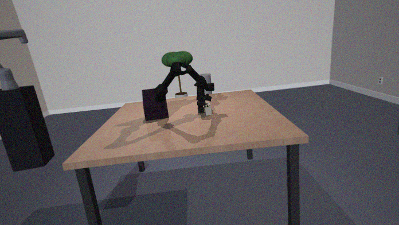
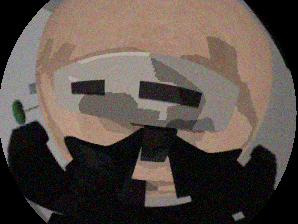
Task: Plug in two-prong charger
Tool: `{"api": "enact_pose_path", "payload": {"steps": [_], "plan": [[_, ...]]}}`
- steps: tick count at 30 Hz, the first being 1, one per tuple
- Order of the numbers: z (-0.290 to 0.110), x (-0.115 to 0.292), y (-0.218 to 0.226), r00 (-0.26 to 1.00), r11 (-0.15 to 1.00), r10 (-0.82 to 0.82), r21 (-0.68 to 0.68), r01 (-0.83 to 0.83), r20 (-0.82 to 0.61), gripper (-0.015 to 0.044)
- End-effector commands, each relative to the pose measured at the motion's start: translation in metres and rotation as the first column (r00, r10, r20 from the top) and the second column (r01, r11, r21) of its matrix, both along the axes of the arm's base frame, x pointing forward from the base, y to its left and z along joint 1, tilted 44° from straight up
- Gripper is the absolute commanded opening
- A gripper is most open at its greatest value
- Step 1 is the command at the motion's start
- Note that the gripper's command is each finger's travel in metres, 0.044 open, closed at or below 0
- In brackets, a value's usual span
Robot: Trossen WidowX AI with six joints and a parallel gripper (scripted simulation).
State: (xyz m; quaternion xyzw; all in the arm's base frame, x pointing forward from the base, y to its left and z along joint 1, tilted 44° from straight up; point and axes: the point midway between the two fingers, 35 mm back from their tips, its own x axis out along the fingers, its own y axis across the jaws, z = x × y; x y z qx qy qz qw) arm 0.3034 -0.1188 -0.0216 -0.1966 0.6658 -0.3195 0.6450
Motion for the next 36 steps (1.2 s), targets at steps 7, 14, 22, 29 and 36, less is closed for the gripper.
{"api": "enact_pose_path", "payload": {"steps": [7, 14, 22, 29, 36], "plan": [[0.001, 0.003, -0.002, 1.000, 1.000, 0.001, -0.006, -0.001, 0.008, 0.0000], [0.001, 0.006, -0.002, 1.000, 1.000, 0.001, -0.006, -0.001, 0.008, 0.0000], [0.002, 0.009, -0.002, 1.000, 1.000, 0.001, -0.006, -0.001, 0.008, 0.0000], [0.003, 0.012, -0.002, 1.000, 1.000, 0.001, -0.006, -0.001, 0.008, 0.0000], [0.004, 0.014, -0.002, 1.000, 1.000, 0.001, -0.006, -0.001, 0.008, 0.0000]]}}
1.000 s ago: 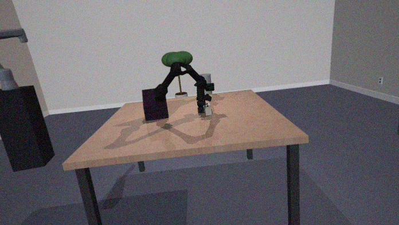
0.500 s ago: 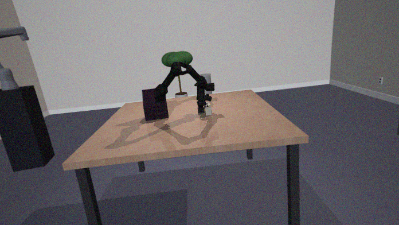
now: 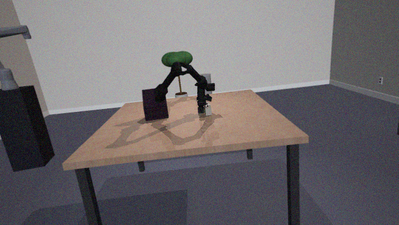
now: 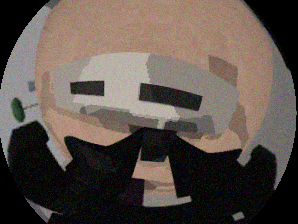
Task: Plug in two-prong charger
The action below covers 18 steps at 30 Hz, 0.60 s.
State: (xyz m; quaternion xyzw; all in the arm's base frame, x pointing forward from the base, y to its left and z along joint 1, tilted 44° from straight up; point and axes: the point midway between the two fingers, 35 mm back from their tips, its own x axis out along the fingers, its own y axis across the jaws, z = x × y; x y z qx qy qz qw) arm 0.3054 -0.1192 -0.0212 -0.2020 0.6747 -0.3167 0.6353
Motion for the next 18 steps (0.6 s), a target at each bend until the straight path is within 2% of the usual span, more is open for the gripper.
{"api": "enact_pose_path", "payload": {"steps": [1, 18], "plan": [[0.0037, 0.0129, -0.0011, 0.999, 1.000, 0.000, -0.004, 0.000, 0.037, 0.0000], [0.0058, 0.0193, -0.0010, 0.999, 1.000, 0.000, -0.004, 0.000, 0.038, 0.0000]]}}
